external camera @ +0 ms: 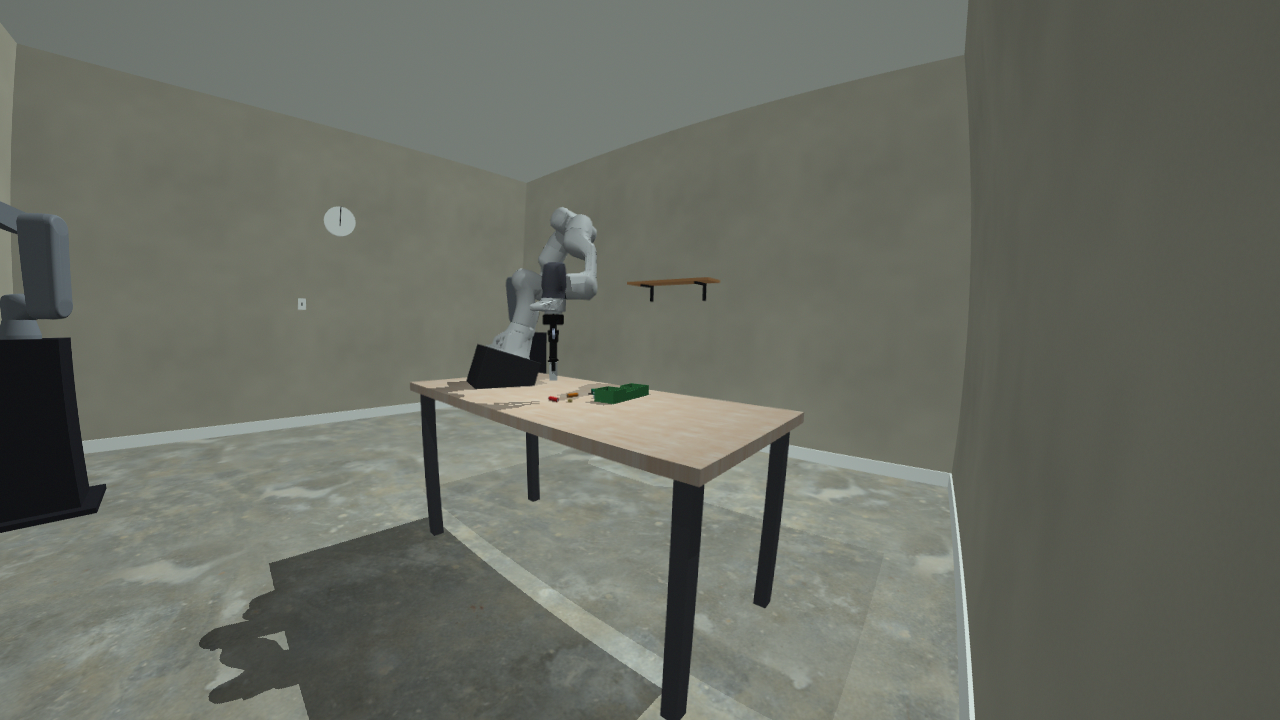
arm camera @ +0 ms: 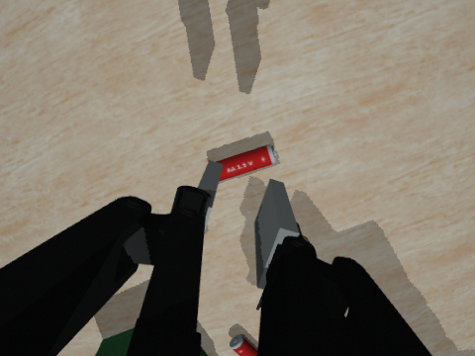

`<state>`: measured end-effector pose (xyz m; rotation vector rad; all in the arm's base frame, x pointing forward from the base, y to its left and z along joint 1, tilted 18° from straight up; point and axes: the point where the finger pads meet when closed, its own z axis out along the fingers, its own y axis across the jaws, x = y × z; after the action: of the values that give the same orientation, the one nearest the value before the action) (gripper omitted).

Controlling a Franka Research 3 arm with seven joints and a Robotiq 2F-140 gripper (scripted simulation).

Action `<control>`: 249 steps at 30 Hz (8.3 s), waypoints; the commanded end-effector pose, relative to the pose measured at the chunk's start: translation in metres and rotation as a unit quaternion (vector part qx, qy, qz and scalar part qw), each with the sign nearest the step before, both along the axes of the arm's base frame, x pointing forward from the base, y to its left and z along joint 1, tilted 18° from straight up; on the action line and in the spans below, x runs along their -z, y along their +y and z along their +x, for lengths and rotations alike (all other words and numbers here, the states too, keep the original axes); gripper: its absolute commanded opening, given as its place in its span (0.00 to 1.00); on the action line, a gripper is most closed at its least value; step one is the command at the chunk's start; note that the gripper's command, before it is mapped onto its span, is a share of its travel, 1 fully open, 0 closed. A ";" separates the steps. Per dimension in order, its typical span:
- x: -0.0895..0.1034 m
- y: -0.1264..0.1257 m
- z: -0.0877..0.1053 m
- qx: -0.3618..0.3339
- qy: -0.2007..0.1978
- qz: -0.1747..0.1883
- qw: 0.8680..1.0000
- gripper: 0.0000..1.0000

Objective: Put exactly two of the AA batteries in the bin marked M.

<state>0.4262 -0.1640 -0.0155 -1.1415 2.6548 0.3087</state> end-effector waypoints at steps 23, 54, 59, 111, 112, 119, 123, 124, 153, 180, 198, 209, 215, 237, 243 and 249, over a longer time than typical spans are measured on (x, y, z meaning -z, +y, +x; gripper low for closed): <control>0.001 0.002 -0.001 0.245 0.060 0.036 0.967 0.17; 0.001 0.002 0.000 0.432 0.128 0.054 0.891 0.17; 0.000 0.003 0.000 0.434 0.129 0.054 0.890 0.17; 0.043 0.013 0.007 0.434 0.129 0.054 0.890 0.17; 0.046 0.014 0.008 0.434 0.129 0.054 0.890 0.17; 0.060 0.017 0.011 0.434 0.129 0.054 0.890 0.17; 0.063 0.017 0.011 0.434 0.129 0.054 0.890 0.17; 0.064 0.018 0.011 0.434 0.129 0.054 0.890 0.17; 0.072 0.020 0.011 0.434 0.129 0.054 0.890 0.05; 0.052 0.015 0.009 0.434 0.129 0.054 0.890 0.05; 0.014 0.004 0.004 0.434 0.129 0.054 0.890 0.05; 0.014 0.004 0.004 0.434 0.129 0.054 0.890 0.05; 0.014 0.004 0.004 0.434 0.129 0.054 0.890 0.05; 0.014 0.004 0.004 0.434 0.129 0.054 0.890 0.05; 0.014 0.004 0.004 0.434 0.129 0.054 0.890 0.05; 0.014 0.004 0.004 0.434 0.129 0.054 0.890 0.05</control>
<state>0.4312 -0.1608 -0.0296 0.1973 2.9933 0.4293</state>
